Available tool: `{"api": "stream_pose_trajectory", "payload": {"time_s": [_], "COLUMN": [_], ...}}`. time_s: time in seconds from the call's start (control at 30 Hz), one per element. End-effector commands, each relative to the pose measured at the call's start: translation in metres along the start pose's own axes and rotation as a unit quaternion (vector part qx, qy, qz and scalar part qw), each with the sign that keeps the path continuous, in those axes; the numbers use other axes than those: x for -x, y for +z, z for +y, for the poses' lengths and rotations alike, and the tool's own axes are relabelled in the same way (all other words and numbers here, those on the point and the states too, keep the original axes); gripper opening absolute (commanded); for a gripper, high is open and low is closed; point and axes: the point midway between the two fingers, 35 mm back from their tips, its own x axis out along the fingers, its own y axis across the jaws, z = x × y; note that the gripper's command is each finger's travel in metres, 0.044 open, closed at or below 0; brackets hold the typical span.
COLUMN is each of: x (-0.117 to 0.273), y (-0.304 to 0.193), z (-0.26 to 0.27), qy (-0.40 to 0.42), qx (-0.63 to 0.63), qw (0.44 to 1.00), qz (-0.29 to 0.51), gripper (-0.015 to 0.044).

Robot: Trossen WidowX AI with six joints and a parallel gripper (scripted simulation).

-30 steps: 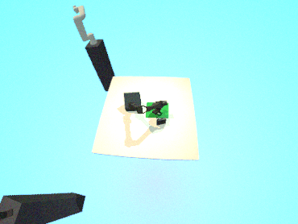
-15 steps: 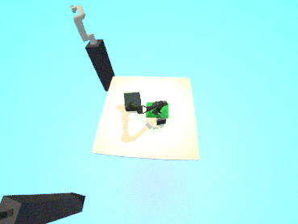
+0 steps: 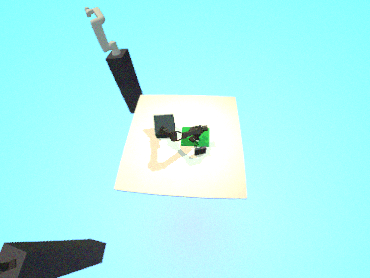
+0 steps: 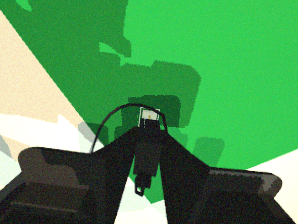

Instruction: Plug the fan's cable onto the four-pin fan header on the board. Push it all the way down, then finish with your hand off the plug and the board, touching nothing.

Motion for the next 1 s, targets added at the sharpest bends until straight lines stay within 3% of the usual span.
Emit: {"api": "stream_pose_trajectory", "payload": {"time_s": [0.0, 0.97], "x": [-0.001, -0.013], "y": [0.000, 0.000], "z": [0.000, 0.000], "qy": [0.001, 0.001], "qx": [0.003, 0.002], "qw": [1.000, 1.000], "qz": [0.001, 0.001], "gripper": [0.0000, 0.0000]}}
